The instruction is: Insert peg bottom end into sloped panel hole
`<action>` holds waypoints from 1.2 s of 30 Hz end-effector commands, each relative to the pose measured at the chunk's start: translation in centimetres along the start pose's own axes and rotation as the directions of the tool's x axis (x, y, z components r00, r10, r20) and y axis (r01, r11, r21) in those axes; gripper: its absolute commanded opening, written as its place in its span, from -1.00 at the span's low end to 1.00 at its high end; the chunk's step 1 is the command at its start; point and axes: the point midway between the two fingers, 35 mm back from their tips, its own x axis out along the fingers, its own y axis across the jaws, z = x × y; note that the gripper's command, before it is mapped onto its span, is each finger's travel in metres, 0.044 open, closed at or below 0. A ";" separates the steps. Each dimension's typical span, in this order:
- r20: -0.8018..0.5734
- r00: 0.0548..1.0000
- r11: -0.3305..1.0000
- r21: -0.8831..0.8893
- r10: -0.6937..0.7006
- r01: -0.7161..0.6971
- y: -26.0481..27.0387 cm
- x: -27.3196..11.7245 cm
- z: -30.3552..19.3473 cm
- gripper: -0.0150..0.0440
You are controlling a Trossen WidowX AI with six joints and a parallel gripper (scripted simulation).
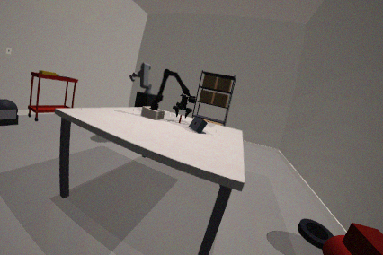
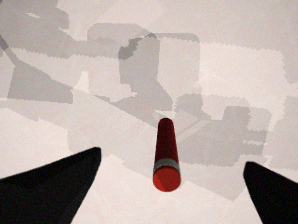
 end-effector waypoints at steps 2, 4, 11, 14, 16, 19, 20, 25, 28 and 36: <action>0.010 1.000 1.000 -0.005 0.010 -0.010 0.2 1.1 0.2 1.00; 0.011 1.000 1.000 -0.005 0.010 -0.010 0.3 1.4 0.2 1.00; 0.011 1.000 1.000 -0.005 0.010 -0.010 0.3 2.0 0.3 1.00; 0.002 1.000 1.000 0.000 0.004 -0.004 0.2 1.6 0.1 0.82; 0.002 1.000 1.000 0.000 0.004 -0.004 0.2 1.6 0.1 0.64; 0.002 1.000 1.000 0.000 0.004 -0.004 0.2 1.6 0.1 0.38; 0.002 1.000 1.000 0.000 0.004 -0.004 0.2 1.6 0.1 0.29; 0.002 1.000 1.000 0.000 0.004 -0.004 0.2 1.6 0.1 -0.16; 0.002 1.000 1.000 0.000 0.004 -0.004 0.2 1.6 0.1 -0.36; 0.002 1.000 1.000 0.000 0.004 -0.004 0.2 1.5 0.1 -0.49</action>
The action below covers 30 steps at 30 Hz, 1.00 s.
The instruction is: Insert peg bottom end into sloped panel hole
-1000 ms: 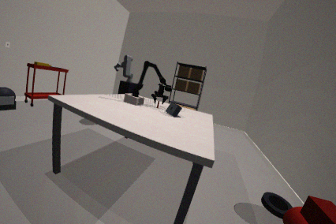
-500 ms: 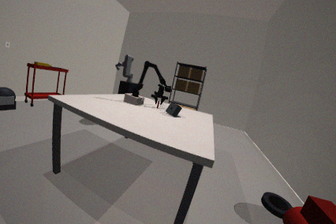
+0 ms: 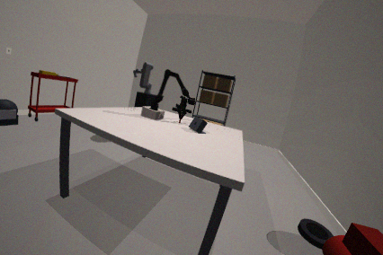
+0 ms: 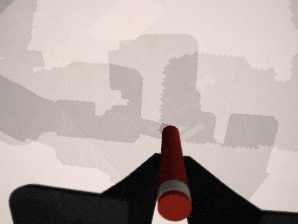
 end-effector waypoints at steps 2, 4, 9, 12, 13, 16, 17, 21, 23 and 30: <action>0.000 1.000 1.000 0.000 0.000 0.000 -0.1 -0.5 0.0 -0.49; 0.001 1.000 1.000 -0.001 0.000 0.000 -0.2 -1.2 -0.1 -0.49; 0.004 1.000 1.000 -0.002 0.002 -0.002 -0.3 -3.6 -0.1 -0.49; 0.005 1.000 1.000 -0.003 0.003 -0.003 -0.3 -5.1 -0.2 -0.49; 0.006 1.000 1.000 -0.003 0.003 -0.003 -0.3 -5.5 -0.2 -0.49; 0.007 1.000 1.000 -0.004 0.004 -0.004 -0.2 -6.9 -0.2 -0.49; 0.008 1.000 1.000 -0.004 0.004 -0.004 -0.2 -7.3 -0.2 -0.49; 0.008 1.000 1.000 -0.005 0.005 -0.005 -0.1 -8.0 -0.3 -0.49; 0.011 1.000 1.000 -0.003 0.004 -0.004 -0.1 -8.0 -0.3 -0.49; 0.035 0.999 1.000 0.015 -0.004 0.003 -0.1 -7.7 -0.7 -0.49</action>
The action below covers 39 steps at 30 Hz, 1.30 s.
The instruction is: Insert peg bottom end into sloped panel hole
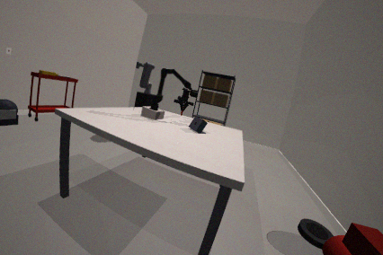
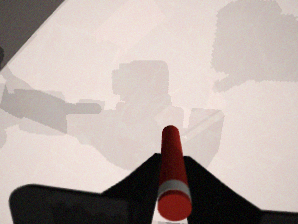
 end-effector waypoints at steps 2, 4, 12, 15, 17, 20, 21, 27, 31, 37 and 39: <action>0.023 1.000 1.000 0.011 -0.010 0.009 0.0 0.1 -0.3 -0.49; 0.031 0.999 1.000 0.017 -0.013 0.012 -0.1 0.2 -0.4 -0.49; 0.063 0.998 0.999 0.042 -0.027 0.024 -0.1 0.4 -1.0 -0.49; 0.075 0.997 0.998 0.052 -0.033 0.029 -0.1 0.5 -1.2 -0.49; 0.083 0.996 0.998 0.058 -0.037 0.032 -0.1 0.6 -1.3 -0.49; 0.094 0.995 0.997 0.068 -0.044 0.037 -0.1 0.7 -1.6 -0.49; 0.098 0.994 0.997 0.071 -0.046 0.039 -0.1 0.7 -1.6 -0.49; 0.120 0.991 0.995 0.091 -0.060 0.050 -0.1 0.9 -2.1 -0.49; 0.134 0.988 0.993 0.104 -0.071 0.057 -0.1 1.0 -2.4 -0.49; 0.155 0.984 0.990 0.125 -0.088 0.069 -0.1 1.2 -2.9 -0.49; 0.161 0.982 0.989 0.131 -0.094 0.073 -0.1 1.2 -3.0 -0.49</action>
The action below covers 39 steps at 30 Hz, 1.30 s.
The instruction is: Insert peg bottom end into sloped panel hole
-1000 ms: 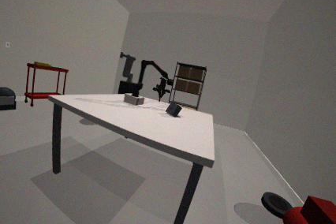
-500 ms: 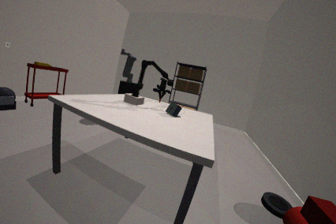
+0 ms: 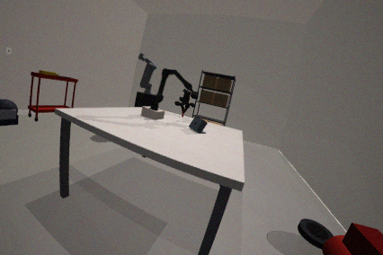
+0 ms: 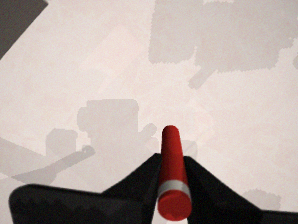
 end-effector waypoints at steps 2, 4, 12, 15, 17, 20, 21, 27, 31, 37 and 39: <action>0.026 1.000 1.000 0.013 -0.008 0.008 0.0 0.3 -0.4 -0.49; 0.033 0.999 1.000 0.019 -0.013 0.013 -0.1 0.3 -0.6 -0.49; 0.061 0.997 0.998 0.044 -0.037 0.034 -0.1 0.4 -1.3 -0.49; 0.071 0.996 0.998 0.054 -0.046 0.042 -0.1 0.5 -1.5 -0.49; 0.077 0.996 0.997 0.060 -0.053 0.048 -0.1 0.5 -1.7 -0.49; 0.087 0.994 0.996 0.070 -0.063 0.057 -0.1 0.5 -2.0 -0.49; 0.090 0.994 0.996 0.073 -0.066 0.059 -0.1 0.5 -2.1 -0.49; 0.108 0.990 0.993 0.093 -0.087 0.077 -0.1 0.5 -2.6 -0.49; 0.119 0.988 0.990 0.106 -0.102 0.089 -0.1 0.5 -3.0 -0.49; 0.135 0.983 0.986 0.126 -0.125 0.108 0.0 0.6 -3.6 -0.49; 0.141 0.981 0.985 0.133 -0.132 0.114 0.0 0.6 -3.7 -0.49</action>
